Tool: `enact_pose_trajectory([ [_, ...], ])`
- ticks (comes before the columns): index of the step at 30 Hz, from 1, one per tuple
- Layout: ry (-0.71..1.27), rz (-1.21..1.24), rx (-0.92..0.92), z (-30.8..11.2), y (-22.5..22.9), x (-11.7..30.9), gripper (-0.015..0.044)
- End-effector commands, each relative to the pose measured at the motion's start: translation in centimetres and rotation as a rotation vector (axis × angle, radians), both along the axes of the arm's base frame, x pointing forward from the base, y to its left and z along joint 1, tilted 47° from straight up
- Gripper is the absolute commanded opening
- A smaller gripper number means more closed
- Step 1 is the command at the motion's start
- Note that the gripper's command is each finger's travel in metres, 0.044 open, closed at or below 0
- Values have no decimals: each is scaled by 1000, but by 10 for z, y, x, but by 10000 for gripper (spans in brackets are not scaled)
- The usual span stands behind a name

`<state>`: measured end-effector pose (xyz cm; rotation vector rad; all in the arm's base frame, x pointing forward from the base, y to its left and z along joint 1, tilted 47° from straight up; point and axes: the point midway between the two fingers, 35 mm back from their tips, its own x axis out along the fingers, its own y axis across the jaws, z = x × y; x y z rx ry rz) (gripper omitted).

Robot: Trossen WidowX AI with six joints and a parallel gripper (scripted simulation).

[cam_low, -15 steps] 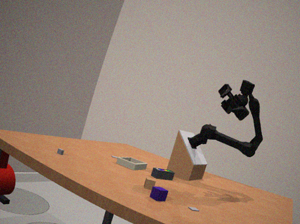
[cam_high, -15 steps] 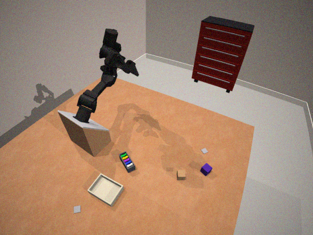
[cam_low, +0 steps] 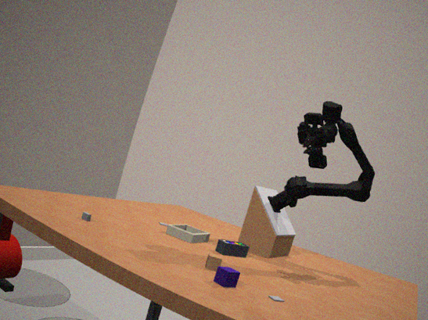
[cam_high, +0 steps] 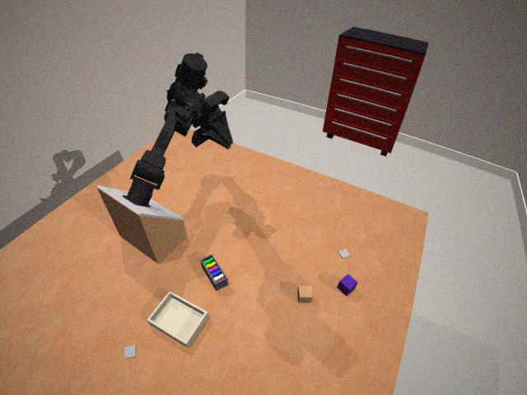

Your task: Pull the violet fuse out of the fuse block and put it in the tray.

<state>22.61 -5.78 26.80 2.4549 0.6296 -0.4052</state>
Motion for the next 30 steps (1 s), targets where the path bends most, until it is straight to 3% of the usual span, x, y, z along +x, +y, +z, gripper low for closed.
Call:
enact_pose_trajectory([
  [1, -72, 340, -354, -44, 3, 33, 60],
  [5, -176, 620, -601, -79, 14, 53, 60],
  [15, -381, 1076, -875, -151, 45, 69, 60],
  [30, -1219, 1775, -1333, -254, 105, 65, 60],
])
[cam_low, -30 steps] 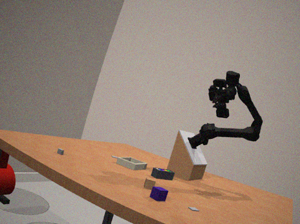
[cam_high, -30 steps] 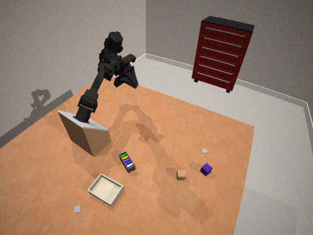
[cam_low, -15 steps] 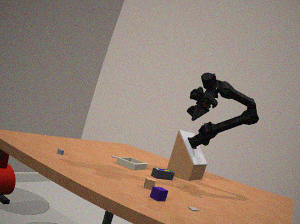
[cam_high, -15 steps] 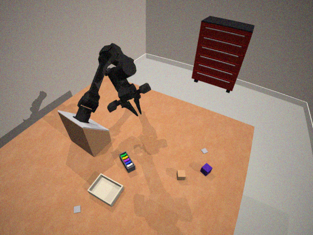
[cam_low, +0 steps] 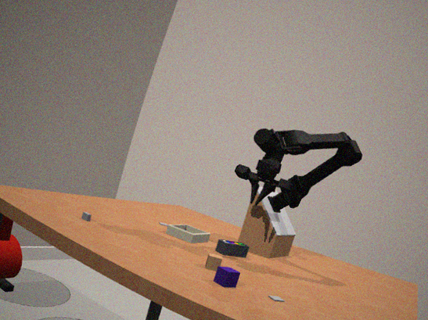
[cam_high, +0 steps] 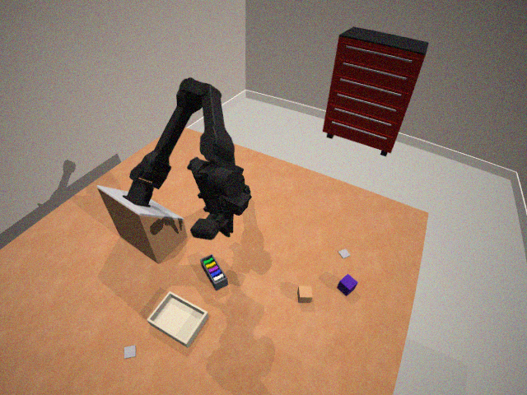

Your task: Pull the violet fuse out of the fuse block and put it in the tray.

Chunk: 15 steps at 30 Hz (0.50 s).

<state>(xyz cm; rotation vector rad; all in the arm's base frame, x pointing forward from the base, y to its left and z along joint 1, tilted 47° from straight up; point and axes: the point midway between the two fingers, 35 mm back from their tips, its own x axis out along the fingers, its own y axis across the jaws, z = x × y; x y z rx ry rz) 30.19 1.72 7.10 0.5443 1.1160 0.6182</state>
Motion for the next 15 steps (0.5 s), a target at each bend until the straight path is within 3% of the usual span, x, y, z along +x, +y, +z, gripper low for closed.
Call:
enact_pose_trajectory([
  [1, -281, 517, -133, -63, 33, -13, 60],
  [7, -496, 848, -166, -100, 52, -27, 60],
  [15, -507, 863, -167, -102, 53, -28, 60],
])
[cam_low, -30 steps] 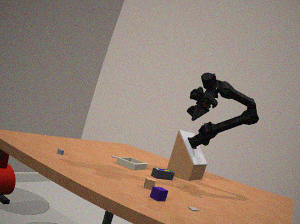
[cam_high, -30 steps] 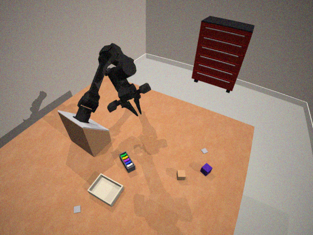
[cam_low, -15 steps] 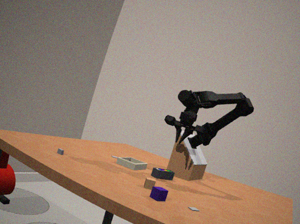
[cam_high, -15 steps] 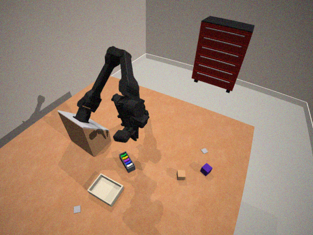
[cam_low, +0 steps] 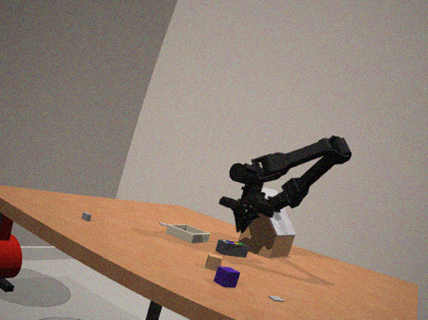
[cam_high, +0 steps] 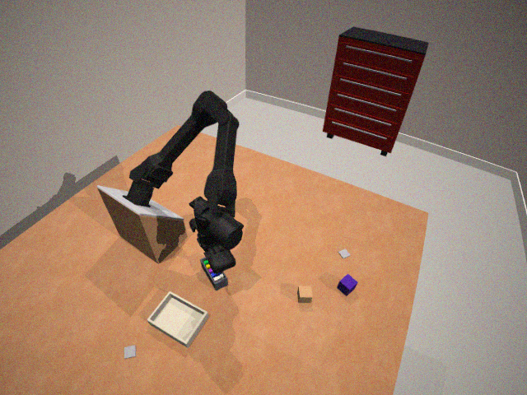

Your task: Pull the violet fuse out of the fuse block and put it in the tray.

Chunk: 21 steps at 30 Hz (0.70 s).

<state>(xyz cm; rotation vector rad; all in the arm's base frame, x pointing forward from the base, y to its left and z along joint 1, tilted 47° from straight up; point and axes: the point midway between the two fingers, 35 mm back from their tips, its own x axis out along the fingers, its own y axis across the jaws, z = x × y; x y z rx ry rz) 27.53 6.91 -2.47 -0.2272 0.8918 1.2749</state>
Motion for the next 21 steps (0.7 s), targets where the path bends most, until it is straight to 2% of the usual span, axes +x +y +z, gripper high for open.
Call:
enact_pose_trajectory([
  [1, -34, 47, -8, -8, -1, -2, 60],
  [21, -33, 47, -8, -19, 9, -2, 60],
])
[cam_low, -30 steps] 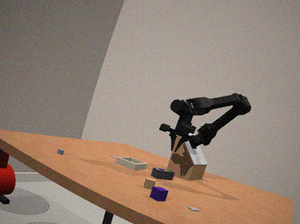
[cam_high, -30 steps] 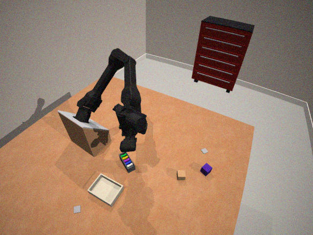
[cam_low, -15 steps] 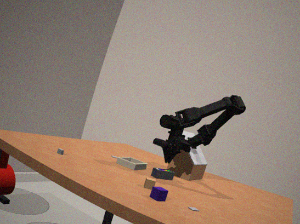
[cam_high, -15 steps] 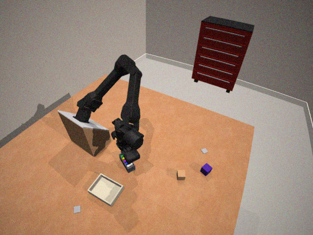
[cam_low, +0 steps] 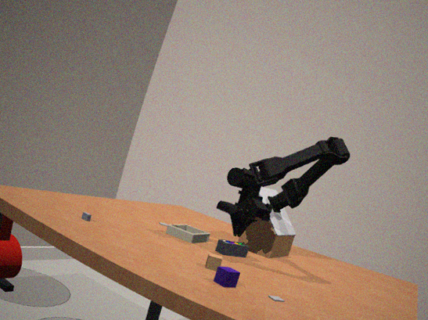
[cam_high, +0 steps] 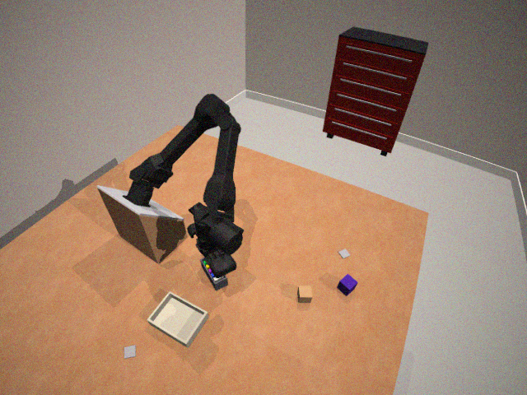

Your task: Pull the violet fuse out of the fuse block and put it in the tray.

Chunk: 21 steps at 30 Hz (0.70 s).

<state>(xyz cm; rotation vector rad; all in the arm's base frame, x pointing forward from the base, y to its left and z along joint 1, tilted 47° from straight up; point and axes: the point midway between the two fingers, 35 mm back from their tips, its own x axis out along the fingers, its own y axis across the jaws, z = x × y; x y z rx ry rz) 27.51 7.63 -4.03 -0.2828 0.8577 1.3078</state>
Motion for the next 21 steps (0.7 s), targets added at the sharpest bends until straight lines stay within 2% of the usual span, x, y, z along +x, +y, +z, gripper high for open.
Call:
enact_pose_trajectory([
  [1, 10, -3, -2, -5, 2, -1, 60],
  [21, 10, -2, 0, -15, 13, -2, 60],
])
